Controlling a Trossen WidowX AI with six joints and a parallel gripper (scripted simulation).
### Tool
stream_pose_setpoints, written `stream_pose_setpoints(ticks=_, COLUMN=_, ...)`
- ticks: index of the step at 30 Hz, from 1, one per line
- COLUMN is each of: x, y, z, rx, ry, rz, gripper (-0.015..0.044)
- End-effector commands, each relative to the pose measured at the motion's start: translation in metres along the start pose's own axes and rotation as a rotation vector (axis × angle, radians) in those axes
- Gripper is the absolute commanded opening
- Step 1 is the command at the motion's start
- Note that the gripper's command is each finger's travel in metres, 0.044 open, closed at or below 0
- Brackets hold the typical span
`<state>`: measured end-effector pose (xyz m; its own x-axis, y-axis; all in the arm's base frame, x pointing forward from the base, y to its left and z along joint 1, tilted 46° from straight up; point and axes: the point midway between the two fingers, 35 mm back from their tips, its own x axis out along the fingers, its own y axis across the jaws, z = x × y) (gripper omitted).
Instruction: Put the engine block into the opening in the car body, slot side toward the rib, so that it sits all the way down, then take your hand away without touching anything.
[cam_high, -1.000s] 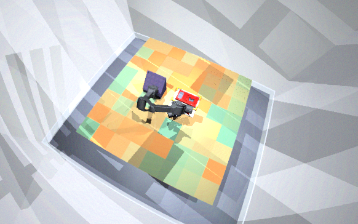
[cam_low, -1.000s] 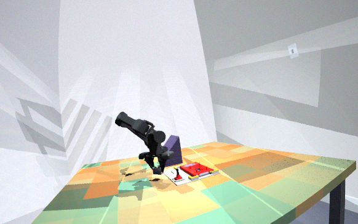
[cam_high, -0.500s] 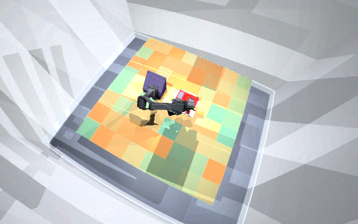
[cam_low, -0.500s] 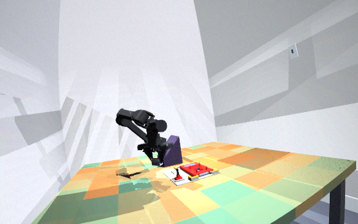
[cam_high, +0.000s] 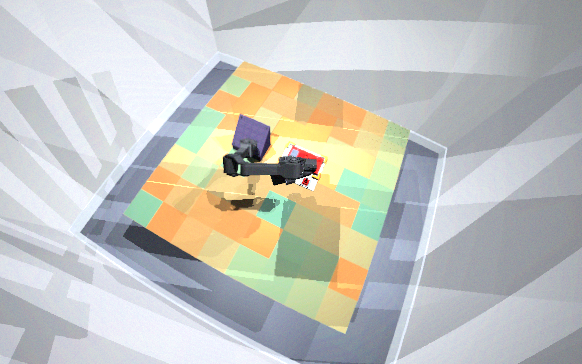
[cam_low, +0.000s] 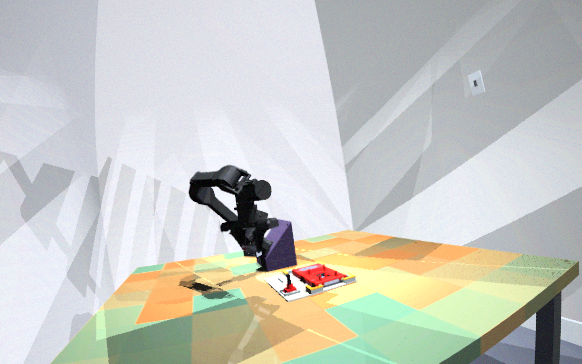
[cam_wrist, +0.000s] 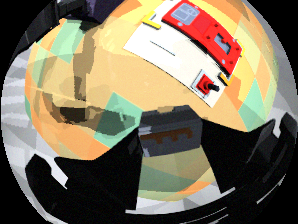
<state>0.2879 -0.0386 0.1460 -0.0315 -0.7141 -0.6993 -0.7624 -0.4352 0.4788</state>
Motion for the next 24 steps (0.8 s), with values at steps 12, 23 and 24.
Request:
stream_pose_setpoints(ticks=12, x=0.012, y=0.001, z=0.003, rx=0.001, ry=0.050, rz=0.003, gripper=0.0000)
stream_pose_setpoints(ticks=23, x=0.017, y=-0.001, z=0.013, rx=-0.005, ry=0.365, rz=0.006, gripper=0.0000)
stream_pose_setpoints(ticks=24, x=0.017, y=-0.001, z=0.014, rx=-0.005, ry=0.399, rz=0.005, gripper=0.0000)
